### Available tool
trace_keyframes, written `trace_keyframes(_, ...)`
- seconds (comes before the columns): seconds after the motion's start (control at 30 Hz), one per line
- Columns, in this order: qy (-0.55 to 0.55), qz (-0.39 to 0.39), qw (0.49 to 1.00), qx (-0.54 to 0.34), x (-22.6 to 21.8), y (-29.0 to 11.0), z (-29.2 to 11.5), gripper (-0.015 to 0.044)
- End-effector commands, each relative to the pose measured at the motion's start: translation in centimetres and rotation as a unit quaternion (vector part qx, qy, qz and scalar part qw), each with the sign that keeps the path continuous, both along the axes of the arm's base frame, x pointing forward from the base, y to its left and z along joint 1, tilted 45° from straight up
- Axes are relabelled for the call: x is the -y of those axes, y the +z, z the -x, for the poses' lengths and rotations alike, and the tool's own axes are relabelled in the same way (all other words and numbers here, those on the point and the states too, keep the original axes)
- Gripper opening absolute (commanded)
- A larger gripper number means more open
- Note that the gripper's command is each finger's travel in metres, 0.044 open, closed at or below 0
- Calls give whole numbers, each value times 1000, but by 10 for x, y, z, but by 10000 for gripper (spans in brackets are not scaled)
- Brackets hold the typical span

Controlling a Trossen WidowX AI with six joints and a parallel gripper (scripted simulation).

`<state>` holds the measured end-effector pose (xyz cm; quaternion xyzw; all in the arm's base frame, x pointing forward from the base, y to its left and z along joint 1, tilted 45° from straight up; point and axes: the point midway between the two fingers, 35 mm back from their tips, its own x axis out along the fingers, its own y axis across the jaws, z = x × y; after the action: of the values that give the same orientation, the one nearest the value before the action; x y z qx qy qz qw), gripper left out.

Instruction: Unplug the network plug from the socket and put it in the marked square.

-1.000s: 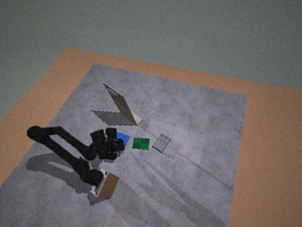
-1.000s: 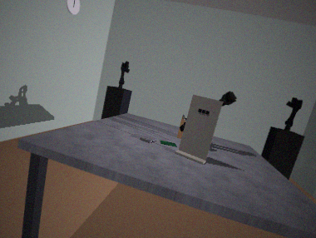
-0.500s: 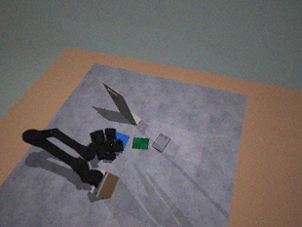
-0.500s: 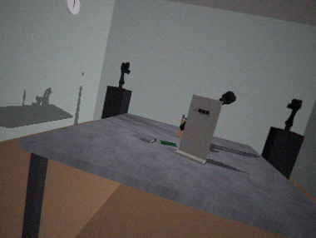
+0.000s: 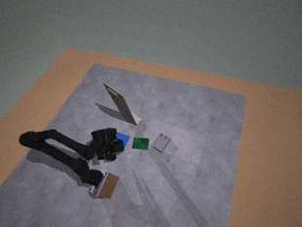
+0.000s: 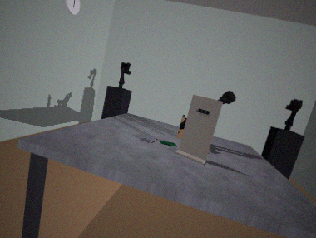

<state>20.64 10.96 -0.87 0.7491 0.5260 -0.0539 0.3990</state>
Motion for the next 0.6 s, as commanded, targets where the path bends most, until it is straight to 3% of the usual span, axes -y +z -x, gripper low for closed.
trace_keyframes(0.0,3,1,1000,4,2,2,-3,156)
trace_keyframes(0.57,5,6,1000,2,11,5,-7,156)
